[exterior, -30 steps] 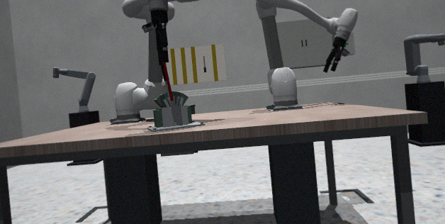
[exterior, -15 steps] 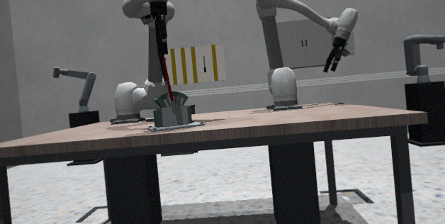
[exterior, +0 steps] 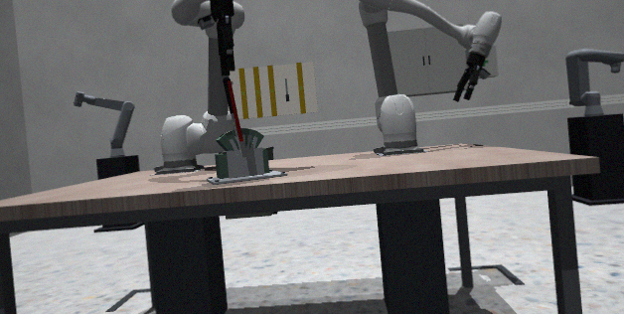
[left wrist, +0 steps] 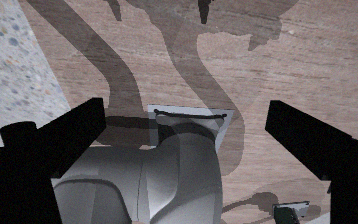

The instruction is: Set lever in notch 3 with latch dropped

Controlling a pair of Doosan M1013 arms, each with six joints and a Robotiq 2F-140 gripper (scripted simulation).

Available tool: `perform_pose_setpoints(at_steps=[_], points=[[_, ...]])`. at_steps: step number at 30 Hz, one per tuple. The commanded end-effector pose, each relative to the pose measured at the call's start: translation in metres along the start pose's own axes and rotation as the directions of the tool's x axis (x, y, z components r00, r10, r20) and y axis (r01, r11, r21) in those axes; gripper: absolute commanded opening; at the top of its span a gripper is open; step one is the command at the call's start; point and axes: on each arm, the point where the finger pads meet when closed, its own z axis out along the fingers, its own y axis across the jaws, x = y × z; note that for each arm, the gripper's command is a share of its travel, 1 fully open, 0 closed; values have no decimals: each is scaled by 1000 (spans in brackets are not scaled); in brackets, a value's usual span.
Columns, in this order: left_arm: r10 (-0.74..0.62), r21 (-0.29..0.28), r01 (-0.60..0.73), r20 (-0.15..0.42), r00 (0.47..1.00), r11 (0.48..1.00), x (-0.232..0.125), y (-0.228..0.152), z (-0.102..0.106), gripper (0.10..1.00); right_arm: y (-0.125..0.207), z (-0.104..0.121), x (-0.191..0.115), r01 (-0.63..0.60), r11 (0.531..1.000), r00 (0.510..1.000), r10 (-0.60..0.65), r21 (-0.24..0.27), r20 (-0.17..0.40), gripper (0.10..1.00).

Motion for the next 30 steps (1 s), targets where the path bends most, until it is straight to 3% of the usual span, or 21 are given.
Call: perform_pose_setpoints(at_steps=[1, 2, 3, 30], points=[[0, 0, 0, -1, 1000, 1000, 0, 0, -1, 1000, 0, -2, 0, 0, 1000, 1000, 0, 2, 1, 611], [0, 0, 0, -1, 1000, 1000, 0, 0, -1, 1000, 0, -2, 0, 0, 1000, 1000, 0, 2, 1, 611], [0, 0, 0, -1, 1000, 1000, 0, 0, -1, 1000, 0, -2, 0, 0, 1000, 1000, 0, 2, 1, 99], [0, 0, 0, -1, 1000, 1000, 0, 0, -1, 1000, 0, -2, 0, 0, 1000, 1000, 0, 2, 1, 99]])
